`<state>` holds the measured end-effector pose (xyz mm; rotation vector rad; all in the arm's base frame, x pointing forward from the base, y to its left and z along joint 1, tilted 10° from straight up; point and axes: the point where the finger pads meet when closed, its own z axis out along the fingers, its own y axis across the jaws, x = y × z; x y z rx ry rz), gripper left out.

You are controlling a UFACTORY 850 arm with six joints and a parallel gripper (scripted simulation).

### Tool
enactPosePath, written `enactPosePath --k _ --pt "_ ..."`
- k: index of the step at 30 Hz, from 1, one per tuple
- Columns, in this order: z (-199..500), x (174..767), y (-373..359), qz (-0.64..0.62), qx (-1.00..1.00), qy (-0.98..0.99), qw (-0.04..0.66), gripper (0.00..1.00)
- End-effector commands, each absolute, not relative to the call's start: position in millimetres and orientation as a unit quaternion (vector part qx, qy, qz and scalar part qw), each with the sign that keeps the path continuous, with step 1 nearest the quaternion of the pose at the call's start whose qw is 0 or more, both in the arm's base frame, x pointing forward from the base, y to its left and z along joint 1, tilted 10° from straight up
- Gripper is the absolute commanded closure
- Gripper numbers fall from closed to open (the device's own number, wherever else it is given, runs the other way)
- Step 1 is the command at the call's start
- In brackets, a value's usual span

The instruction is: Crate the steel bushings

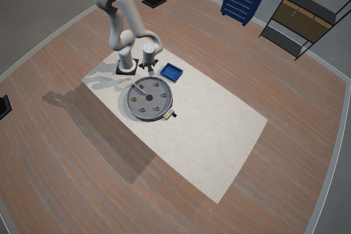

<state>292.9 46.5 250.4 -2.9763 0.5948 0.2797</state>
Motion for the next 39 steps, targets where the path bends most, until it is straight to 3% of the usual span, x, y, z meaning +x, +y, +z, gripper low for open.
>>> enactPosePath --k 1,9,29,30,39 --pt "241 309 9 0.048 -0.966 0.243 0.07 0.0" --pt "231 318 -68 -0.034 -0.94 0.333 0.072 0.0" --pt "230 317 -83 -0.048 -0.933 0.348 0.07 0.0" --pt "230 317 -83 -0.048 -0.933 0.348 0.07 0.88" --pt "230 317 -83 -0.048 -0.933 0.348 0.07 0.88"
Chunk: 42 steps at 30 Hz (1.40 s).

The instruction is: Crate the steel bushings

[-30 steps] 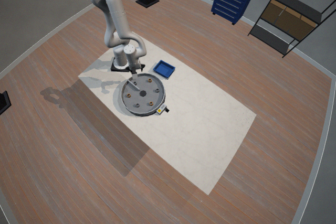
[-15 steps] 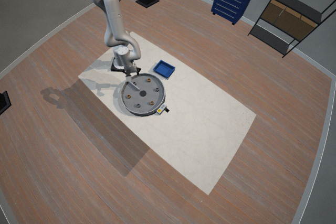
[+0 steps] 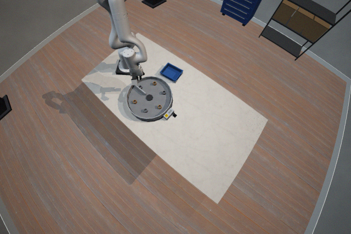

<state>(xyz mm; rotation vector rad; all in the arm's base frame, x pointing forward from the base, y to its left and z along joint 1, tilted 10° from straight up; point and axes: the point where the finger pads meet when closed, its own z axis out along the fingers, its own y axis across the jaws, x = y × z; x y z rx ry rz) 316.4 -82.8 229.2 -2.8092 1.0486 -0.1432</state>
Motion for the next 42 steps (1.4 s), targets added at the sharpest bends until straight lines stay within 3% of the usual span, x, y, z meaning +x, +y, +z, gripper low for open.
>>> enactPosePath --k 1,42 --pt "229.8 317.0 -83.1 -0.048 -0.933 0.348 0.07 0.88" --pt "229.8 317.0 -83.1 -0.048 -0.933 0.348 0.07 0.87"
